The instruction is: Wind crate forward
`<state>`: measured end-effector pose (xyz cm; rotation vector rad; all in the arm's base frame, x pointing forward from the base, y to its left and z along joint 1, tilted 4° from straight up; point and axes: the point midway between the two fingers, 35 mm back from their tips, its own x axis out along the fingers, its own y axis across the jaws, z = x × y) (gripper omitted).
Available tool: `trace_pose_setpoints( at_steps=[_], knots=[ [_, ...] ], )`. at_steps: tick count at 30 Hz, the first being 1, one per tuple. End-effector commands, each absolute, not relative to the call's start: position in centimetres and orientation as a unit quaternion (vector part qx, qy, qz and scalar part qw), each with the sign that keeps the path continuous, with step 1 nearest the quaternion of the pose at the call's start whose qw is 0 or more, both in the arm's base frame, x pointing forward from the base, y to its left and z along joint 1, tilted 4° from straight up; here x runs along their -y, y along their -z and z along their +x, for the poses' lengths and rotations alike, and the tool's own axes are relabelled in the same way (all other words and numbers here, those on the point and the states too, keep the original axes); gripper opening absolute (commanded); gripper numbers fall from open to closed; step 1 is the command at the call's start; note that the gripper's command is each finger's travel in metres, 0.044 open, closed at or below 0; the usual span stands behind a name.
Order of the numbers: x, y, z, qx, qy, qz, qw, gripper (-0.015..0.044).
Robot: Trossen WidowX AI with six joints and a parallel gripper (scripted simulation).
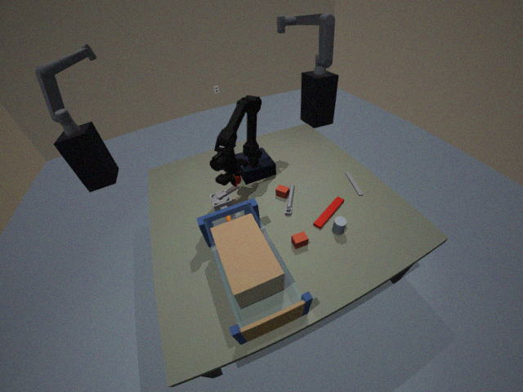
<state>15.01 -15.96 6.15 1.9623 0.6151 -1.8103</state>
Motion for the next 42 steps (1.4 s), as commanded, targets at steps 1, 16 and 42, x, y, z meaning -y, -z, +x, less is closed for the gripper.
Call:
trace_pose_setpoints(
  at_steps=[1,16,42],
  knots=[
    [16.4,-6.1,13.8,-0.215,0.658,0.694,0.198,0.0000],
    [17.2,-6.0,12.5,-0.214,0.658,0.694,0.198,0.0000],
    [19.2,-5.9,10.4,-0.214,0.659,0.693,0.198,0.0000]
  ],
)
